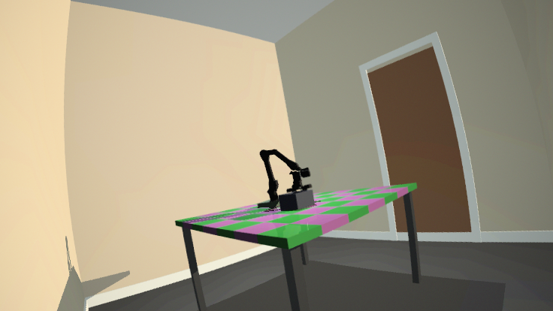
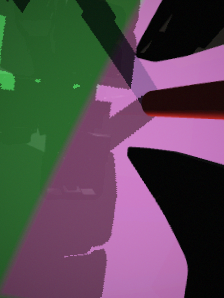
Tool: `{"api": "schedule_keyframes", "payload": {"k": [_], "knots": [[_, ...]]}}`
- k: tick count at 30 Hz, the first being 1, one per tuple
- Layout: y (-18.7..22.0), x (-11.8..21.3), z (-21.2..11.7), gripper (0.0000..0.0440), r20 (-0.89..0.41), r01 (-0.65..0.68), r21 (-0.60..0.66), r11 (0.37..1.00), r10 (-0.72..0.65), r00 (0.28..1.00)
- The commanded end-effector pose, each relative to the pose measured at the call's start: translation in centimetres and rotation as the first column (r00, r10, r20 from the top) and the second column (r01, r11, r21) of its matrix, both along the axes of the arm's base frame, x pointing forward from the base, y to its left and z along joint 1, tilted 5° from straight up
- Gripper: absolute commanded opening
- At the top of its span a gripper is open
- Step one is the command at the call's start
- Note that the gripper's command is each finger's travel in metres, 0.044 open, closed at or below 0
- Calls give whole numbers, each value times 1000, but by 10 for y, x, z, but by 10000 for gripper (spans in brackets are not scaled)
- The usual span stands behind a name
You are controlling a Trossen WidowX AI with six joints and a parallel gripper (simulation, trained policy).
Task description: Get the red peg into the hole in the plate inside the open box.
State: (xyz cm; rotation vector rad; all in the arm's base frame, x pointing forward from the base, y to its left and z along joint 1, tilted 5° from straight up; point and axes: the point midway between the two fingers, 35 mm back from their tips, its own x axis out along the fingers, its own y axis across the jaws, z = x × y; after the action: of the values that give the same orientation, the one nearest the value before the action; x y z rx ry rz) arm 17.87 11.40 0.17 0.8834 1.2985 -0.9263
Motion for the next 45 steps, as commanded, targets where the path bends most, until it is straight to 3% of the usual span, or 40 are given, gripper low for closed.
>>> {"api": "schedule_keyframes", "payload": {"k": [1,5,27,45], "knots": [[2,-2,1,96,-30,-25,22,999,26,999],[2,-3,2,0,-53,-42,47,998,44,998],[-33,32,70,0,81,-192,-99,976,201,976],[-83,80,122,0,133,-158,-171,972,182,974]]}}
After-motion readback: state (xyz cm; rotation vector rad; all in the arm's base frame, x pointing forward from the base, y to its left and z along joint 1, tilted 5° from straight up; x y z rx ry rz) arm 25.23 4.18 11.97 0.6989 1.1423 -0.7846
